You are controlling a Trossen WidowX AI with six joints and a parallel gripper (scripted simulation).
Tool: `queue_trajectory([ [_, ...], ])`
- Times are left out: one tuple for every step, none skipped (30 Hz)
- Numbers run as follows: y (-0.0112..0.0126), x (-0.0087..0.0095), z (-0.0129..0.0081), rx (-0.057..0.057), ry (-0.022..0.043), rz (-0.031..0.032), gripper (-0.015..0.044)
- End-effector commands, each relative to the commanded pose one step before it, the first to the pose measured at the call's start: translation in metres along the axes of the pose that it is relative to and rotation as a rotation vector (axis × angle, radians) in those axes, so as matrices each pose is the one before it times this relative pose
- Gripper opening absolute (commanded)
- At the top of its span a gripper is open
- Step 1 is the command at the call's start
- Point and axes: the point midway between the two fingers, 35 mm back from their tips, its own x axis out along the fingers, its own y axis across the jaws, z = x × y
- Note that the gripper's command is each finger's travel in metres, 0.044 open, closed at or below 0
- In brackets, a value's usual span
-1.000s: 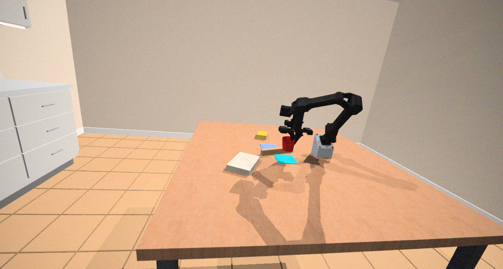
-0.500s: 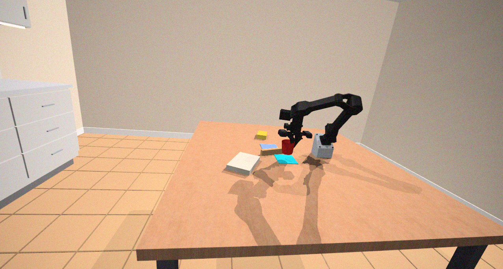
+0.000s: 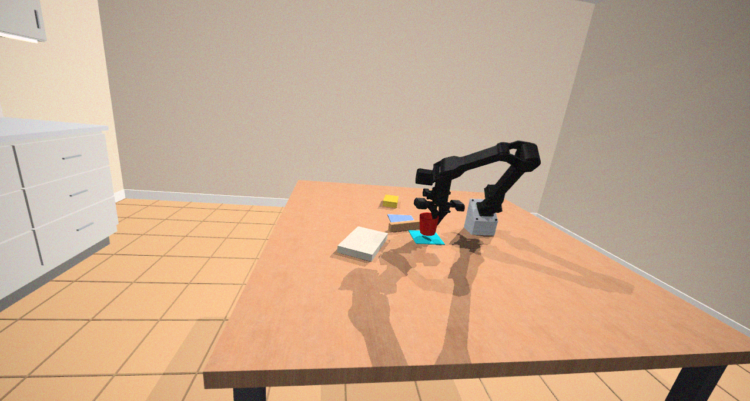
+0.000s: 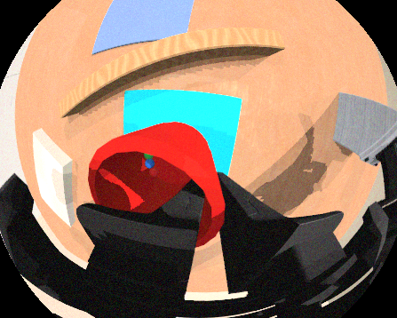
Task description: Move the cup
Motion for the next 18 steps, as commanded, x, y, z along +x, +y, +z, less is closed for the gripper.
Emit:
queue_trajectory([
  [-0.00075, 0.00657, -0.00087, 0.0045, 0.00499, -0.00002, 0.0000],
  [-0.00011, 0.00132, -0.00010, 0.0000, 0.00022, -0.00002, 0.0000],
  [-0.00012, 0.00131, -0.00011, 0.0000, 0.00024, -0.00003, 0.0000],
  [-0.00013, 0.00131, -0.00011, 0.0000, 0.00025, -0.00003, 0.0000],
  [-0.00014, 0.00131, -0.00011, 0.0000, 0.00026, -0.00003, 0.0000],
  [-0.00012, 0.00105, -0.00009, 0.0000, 0.00022, -0.00003, 0.0000],
  [-0.00007, 0.00064, -0.00006, 0.0000, 0.00014, -0.00002, 0.0000],
  [-0.00002, 0.00021, -0.00002, 0.0000, 0.00005, -0.00001, 0.0000],
  [0.00000, 0.00000, 0.00000, 0.0000, 0.00000, 0.00000, 0.0000],
  [0.00039, -0.00281, 0.00054, -0.0046, -0.00452, -0.00104, 0.0000],
  [0.00000, 0.00000, 0.00000, 0.0000, 0.00000, 0.00000, 0.0000],
  [0.00000, 0.00000, 0.00000, 0.0000, 0.00000, 0.00000, 0.0000],
  [0.00000, 0.00000, 0.00000, 0.0000, 0.00000, 0.00000, 0.0000],
  [0.00000, 0.00000, 0.00000, 0.0000, 0.00000, 0.00000, 0.0000],
  [0.00000, 0.00000, 0.00000, 0.0000, 0.00000, 0.00000, 0.0000],
  [0.00000, 0.00000, 0.00000, 0.0000, 0.00000, 0.00000, 0.0000],
  [0.00000, 0.00000, 0.00000, 0.0000, 0.00000, 0.00000, 0.0000],
  [0.00000, 0.00000, 0.00000, 0.0000, 0.00000, 0.00000, 0.0000],
])
